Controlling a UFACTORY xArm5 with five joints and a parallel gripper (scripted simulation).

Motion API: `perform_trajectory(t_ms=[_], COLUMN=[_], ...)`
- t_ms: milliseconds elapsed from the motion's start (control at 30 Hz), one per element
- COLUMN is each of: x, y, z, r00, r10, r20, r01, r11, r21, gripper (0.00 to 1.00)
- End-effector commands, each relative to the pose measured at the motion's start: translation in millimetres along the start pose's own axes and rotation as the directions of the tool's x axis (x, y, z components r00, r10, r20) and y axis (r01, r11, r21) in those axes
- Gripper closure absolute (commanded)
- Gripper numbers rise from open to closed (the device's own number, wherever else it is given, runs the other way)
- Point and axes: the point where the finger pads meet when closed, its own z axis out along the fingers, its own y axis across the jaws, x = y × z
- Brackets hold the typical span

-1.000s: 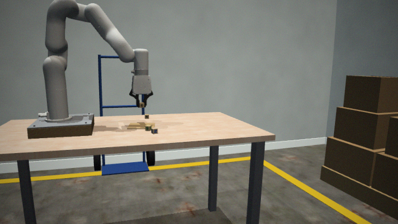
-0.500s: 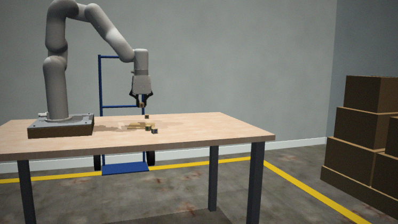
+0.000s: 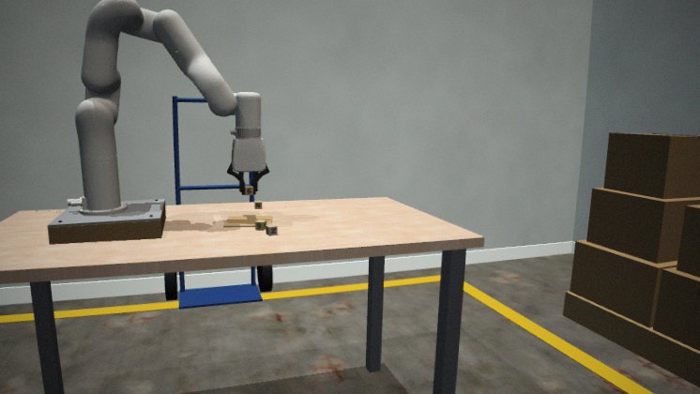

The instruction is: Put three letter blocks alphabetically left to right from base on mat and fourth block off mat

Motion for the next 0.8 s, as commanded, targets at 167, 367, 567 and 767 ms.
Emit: perform_trajectory(t_ms=[167,367,567,767], x=[0,0,-1,-1], y=[1,1,1,1], z=[39.4,57.2,73.2,76.4], r00=[1.0,1.0,1.0,1.0], r10=[0.001,0.001,0.001,0.001], r20=[0.0,0.0,0.0,0.0], r01=[-0.001,-0.001,-0.001,-0.001], r11=[1.0,1.0,1.0,1.0], r21=[-0.003,-0.003,-0.003,-0.003], gripper=[0.79,0.79,0.79,0.79])
